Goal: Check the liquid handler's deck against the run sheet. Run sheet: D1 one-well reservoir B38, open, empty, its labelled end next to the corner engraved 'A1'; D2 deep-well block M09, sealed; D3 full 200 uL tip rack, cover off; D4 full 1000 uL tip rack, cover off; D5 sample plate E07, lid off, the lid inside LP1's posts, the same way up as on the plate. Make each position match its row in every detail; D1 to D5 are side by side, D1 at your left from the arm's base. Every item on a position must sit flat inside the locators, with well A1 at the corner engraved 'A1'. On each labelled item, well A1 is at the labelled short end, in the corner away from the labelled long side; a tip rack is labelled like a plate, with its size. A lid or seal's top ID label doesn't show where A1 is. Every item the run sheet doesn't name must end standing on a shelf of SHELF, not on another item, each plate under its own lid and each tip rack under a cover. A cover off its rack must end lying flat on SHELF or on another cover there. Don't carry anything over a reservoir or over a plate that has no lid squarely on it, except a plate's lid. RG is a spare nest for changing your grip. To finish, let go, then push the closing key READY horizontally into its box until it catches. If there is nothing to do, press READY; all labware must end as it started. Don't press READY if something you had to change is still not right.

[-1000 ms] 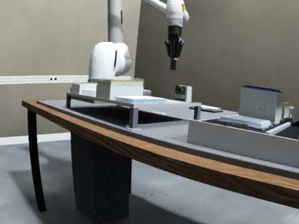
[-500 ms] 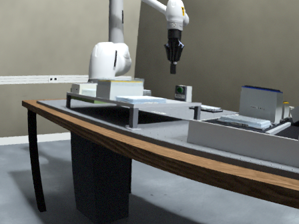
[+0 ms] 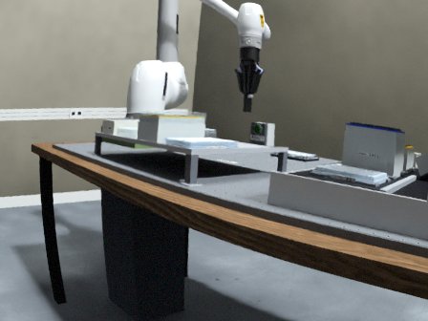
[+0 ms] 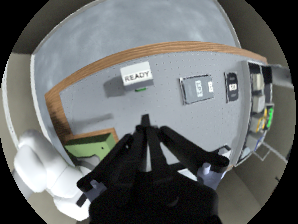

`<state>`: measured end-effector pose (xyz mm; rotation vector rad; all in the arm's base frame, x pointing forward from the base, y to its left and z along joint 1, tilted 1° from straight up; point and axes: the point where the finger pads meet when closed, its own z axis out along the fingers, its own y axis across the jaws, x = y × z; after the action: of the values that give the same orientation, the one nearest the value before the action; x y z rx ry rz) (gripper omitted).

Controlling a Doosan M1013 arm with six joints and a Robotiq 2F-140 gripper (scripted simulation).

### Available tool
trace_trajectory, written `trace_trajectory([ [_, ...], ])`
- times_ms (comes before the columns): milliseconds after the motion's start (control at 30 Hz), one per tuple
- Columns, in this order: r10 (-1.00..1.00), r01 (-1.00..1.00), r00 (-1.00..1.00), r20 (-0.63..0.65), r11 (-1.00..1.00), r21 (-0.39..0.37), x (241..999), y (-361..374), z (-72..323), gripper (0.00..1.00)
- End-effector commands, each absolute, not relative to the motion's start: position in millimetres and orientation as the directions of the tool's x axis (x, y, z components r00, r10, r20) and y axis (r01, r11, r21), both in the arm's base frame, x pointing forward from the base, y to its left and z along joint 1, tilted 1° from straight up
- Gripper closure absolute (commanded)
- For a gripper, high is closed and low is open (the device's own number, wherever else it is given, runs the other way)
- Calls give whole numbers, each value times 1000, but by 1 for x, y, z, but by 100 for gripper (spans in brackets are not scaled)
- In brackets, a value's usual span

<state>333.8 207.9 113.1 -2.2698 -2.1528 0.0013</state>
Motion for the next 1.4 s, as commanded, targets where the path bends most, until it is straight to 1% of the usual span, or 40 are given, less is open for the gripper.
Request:
trace_trajectory([
  [0,998,998,54,12,-54,-12,332,210,103,90],
  [1367,999,999,52,12,-52,-12,331,210,43,90],
])
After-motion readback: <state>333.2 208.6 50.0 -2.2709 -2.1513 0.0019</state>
